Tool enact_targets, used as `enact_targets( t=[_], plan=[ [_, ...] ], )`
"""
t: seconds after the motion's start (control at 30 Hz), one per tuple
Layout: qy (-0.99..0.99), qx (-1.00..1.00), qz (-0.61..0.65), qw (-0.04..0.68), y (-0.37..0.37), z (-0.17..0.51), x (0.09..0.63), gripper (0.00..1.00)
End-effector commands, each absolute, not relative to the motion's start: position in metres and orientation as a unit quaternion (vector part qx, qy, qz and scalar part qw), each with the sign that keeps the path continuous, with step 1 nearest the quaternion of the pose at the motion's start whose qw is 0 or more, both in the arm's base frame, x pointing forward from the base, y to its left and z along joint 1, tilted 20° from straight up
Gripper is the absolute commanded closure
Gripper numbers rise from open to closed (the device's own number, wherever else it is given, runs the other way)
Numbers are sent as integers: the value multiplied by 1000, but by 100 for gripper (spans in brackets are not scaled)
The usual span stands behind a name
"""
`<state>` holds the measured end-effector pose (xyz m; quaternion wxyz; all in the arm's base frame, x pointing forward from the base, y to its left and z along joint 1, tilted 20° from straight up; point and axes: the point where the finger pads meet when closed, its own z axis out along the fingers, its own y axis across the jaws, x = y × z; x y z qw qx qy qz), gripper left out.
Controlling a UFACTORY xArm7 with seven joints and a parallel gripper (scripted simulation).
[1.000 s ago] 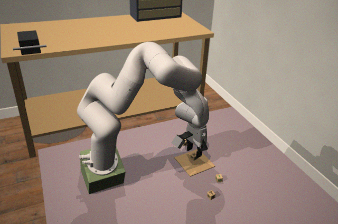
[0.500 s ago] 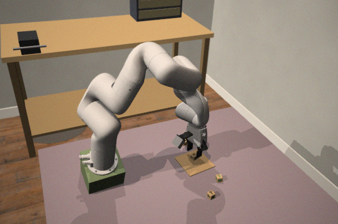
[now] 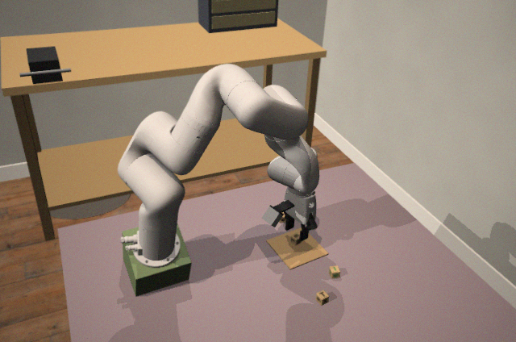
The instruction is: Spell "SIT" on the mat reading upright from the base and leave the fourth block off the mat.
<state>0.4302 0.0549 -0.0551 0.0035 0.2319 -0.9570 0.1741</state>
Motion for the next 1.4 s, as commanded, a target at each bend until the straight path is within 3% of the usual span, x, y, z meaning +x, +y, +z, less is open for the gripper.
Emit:
enact_targets(
  t=[0.0, 1.37],
  plan=[
    [-957, 232, 174, 2, 56, -54, 431, 37],
    [-957, 232, 174, 2, 46, -82, 434, 37]
  ],
)
